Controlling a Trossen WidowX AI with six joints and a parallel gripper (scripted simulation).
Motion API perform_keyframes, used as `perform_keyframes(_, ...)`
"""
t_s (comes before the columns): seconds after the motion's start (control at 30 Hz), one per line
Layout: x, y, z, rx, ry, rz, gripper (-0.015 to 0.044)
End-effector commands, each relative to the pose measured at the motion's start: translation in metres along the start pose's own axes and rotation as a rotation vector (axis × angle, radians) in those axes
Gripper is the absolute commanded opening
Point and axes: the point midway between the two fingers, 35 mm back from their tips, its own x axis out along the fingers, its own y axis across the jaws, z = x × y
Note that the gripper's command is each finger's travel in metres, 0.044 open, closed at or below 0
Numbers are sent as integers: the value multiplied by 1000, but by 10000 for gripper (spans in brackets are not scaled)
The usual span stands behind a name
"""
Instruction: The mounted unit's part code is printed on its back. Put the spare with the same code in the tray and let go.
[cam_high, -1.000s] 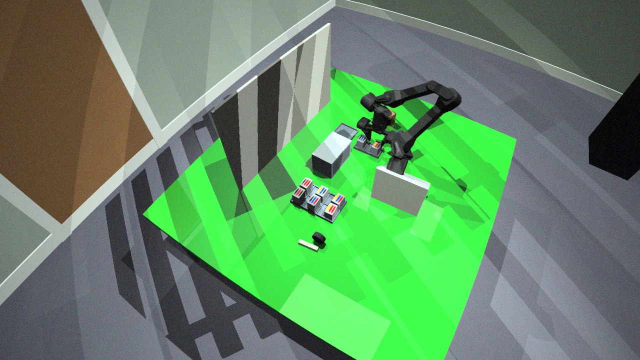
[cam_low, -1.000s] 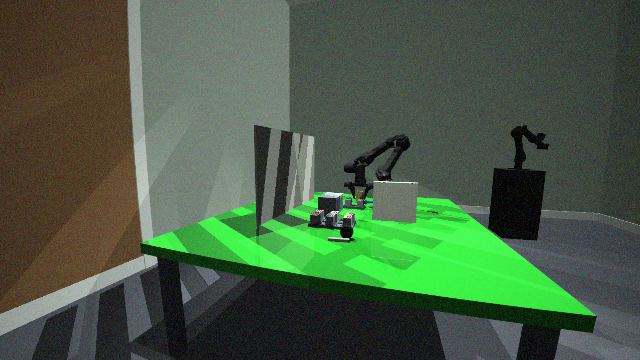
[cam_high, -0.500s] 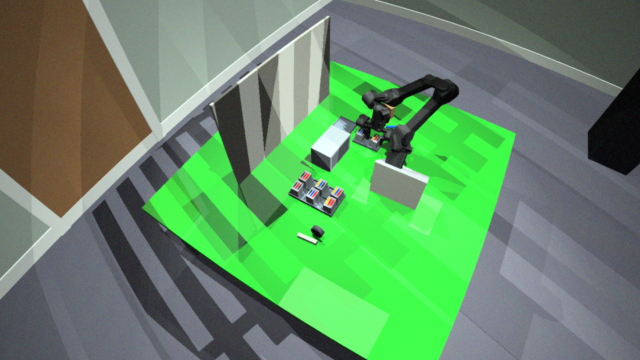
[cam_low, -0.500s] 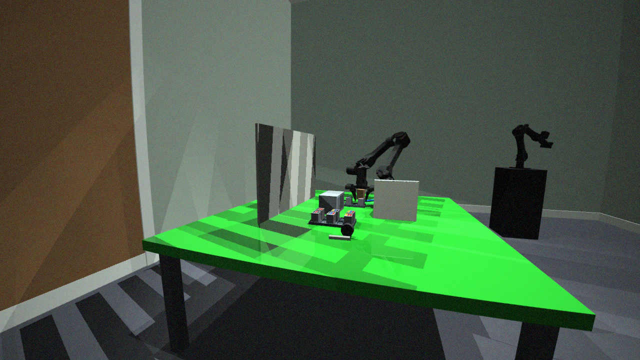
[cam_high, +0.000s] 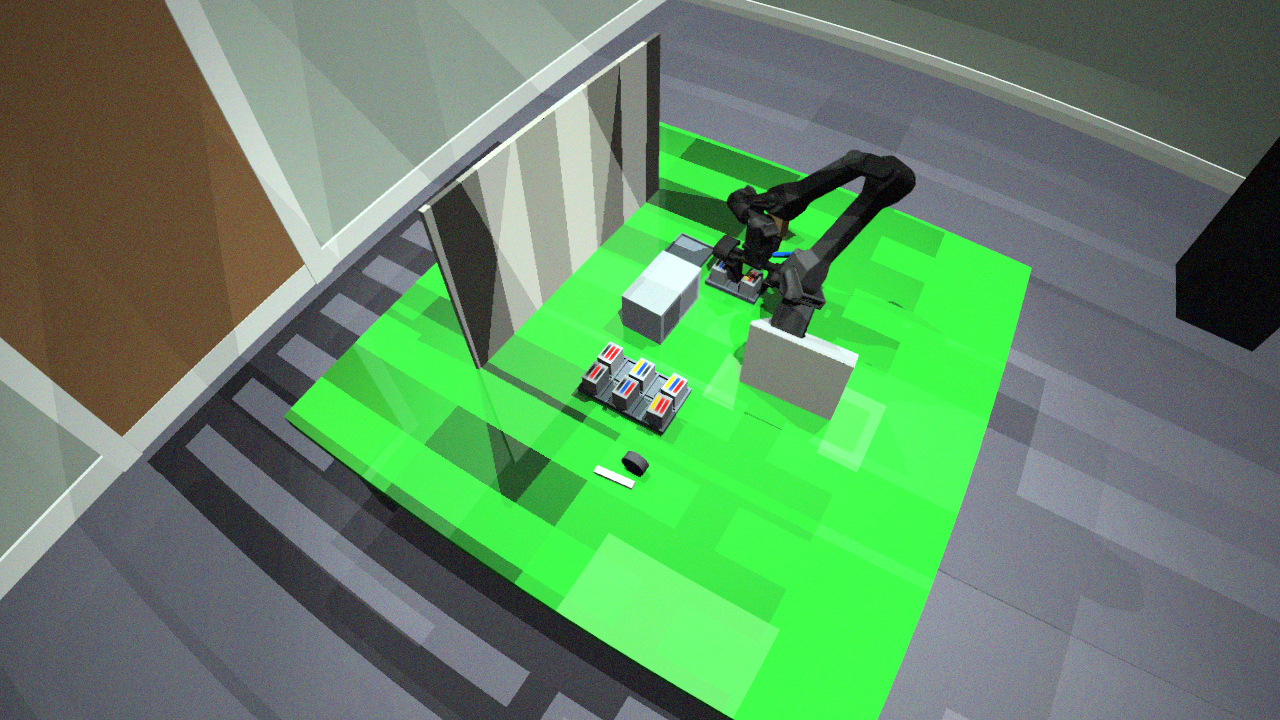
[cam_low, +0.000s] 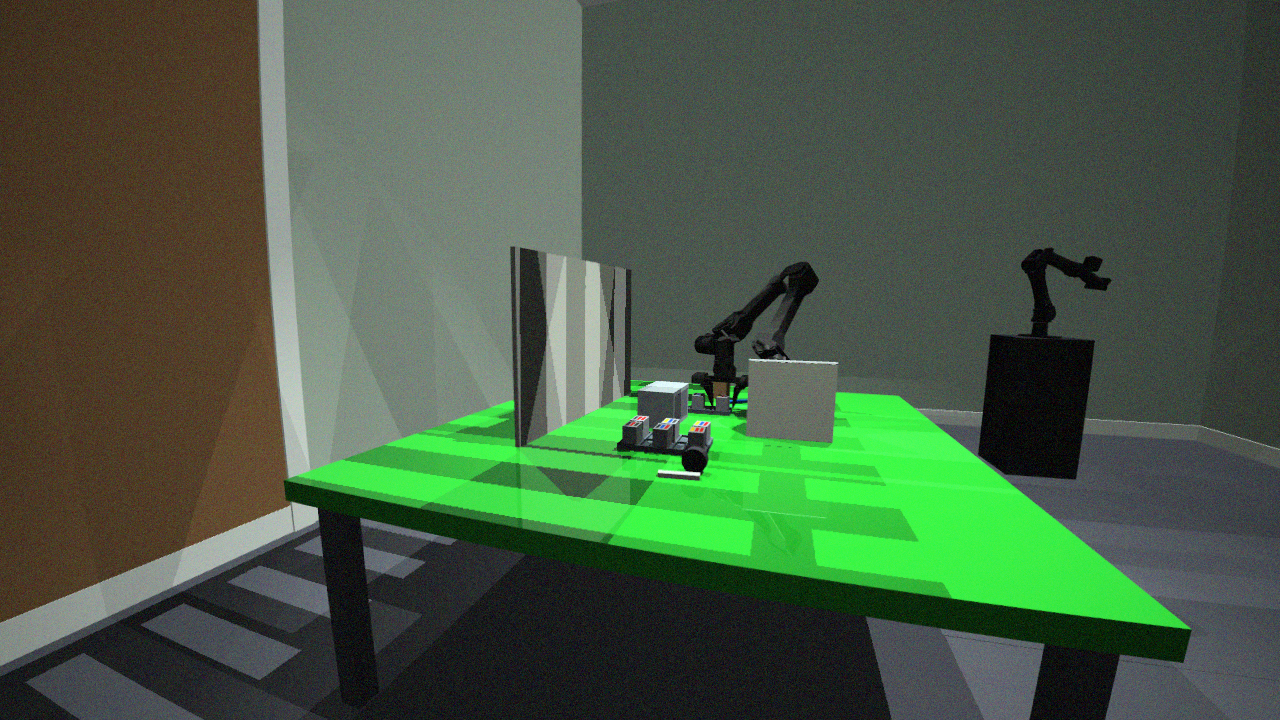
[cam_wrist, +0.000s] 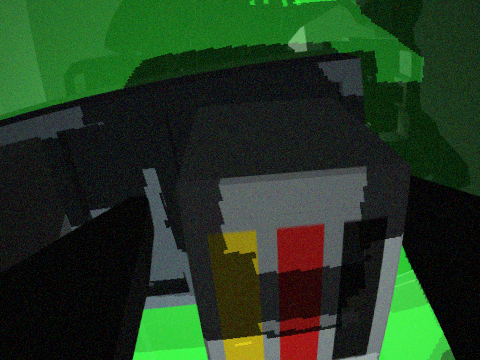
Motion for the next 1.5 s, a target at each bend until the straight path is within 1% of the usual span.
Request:
perform_keyframes(0.0, 0, 0, 0, 0, 0, 1, 247)
perform_keyframes(0.13, 0, 0, 0, 0, 0, 1, 142)
perform_keyframes(0.33, 0, 0, 0, 0, 0, 1, 103)
perform_keyframes(0.47, 0, 0, 0, 0, 0, 1, 0)
perform_keyframes(0.77, -2, 1, 0, 1, 2, 0, 0)
perform_keyframes(1.47, -79, 1, -1, -6, 9, 1, 0)
